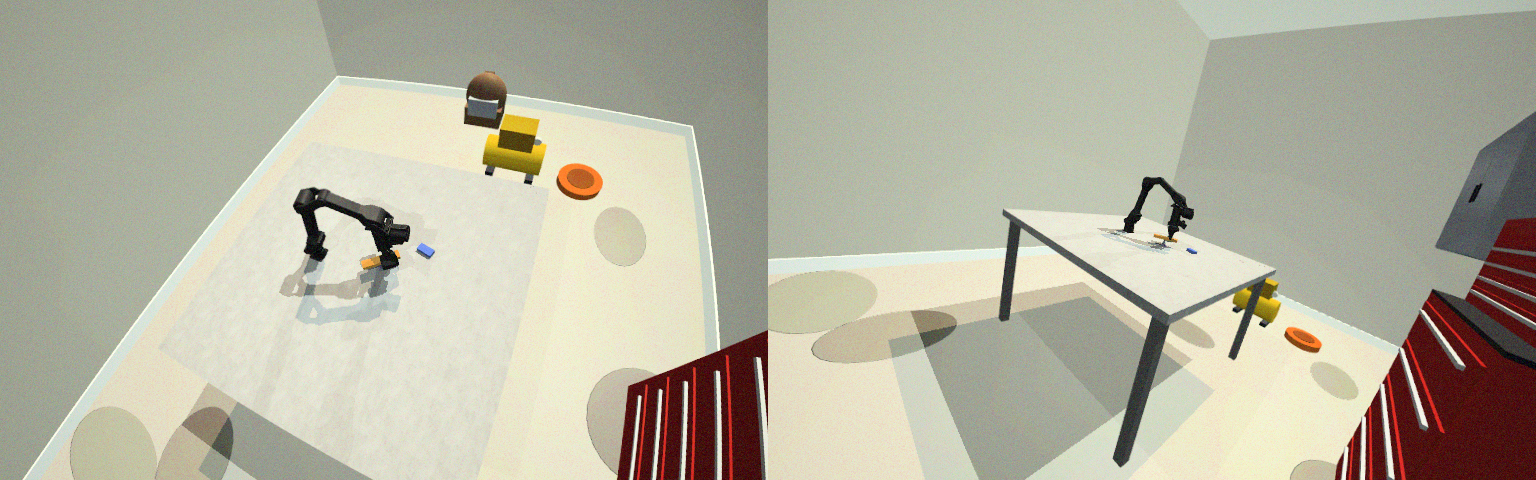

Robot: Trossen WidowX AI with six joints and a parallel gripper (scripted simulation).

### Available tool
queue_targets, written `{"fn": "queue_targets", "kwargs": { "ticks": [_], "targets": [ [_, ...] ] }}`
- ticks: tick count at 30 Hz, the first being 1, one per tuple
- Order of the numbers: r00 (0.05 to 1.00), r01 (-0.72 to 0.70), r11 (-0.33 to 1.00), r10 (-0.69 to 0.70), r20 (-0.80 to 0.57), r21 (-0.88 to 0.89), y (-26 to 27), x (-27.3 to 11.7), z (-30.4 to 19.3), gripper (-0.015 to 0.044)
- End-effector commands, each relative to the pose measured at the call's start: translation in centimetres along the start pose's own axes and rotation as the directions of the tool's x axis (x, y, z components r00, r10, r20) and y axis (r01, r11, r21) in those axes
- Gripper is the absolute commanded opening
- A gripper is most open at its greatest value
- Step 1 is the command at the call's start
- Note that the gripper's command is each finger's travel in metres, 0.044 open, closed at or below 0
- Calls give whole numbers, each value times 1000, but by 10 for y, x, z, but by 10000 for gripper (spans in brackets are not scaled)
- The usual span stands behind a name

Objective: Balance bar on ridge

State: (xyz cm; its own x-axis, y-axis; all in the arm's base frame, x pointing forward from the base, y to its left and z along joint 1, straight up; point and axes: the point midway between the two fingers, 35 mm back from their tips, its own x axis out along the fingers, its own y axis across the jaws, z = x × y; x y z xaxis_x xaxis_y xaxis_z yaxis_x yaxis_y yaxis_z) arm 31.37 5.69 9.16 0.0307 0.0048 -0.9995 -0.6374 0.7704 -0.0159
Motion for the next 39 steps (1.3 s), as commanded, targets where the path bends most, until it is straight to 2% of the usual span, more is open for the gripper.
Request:
{"fn": "queue_targets", "kwargs": {
  "ticks": [1,39],
  "targets": [
    [1000,0,1000,0,0,0,0,0,0,168],
    [1000,0,1000,0,0,0,0,0,0,185]
  ]
}}
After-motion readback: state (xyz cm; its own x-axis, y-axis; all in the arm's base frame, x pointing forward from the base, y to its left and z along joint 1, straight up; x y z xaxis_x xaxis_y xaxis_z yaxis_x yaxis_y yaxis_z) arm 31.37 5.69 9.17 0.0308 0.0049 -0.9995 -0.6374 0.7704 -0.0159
